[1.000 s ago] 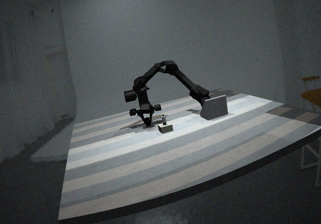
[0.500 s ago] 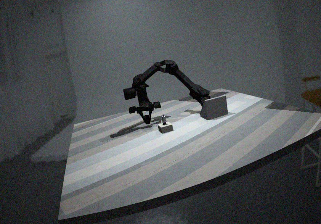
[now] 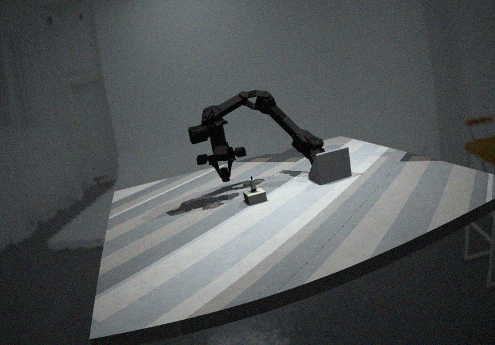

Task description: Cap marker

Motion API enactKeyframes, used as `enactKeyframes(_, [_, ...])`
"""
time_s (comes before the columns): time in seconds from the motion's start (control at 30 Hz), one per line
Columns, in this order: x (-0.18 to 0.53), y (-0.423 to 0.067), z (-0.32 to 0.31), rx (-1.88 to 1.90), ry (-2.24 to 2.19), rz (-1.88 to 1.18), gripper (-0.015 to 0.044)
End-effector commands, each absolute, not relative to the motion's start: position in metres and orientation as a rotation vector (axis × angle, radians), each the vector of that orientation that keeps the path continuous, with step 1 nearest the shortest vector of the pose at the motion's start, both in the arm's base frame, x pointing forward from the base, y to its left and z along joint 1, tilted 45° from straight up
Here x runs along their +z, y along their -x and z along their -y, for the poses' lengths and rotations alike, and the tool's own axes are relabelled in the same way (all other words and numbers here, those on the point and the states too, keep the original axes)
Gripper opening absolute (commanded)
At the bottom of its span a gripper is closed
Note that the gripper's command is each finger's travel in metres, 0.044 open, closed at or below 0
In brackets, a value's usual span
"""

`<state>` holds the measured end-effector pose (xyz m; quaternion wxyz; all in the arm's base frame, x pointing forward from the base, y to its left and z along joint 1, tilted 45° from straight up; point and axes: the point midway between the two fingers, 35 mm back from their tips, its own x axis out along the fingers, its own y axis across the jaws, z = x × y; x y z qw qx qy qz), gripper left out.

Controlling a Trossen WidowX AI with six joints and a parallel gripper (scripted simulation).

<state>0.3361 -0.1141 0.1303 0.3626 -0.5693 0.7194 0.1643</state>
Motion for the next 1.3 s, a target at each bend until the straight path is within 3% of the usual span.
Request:
enactKeyframes(0.0, [0.135,-0.336,0.109,0.419,1.459,-1.851,0.0000])
enactKeyframes(1.27, [0.064,-0.315,-0.029,0.441,1.456,-1.837,0.0000])
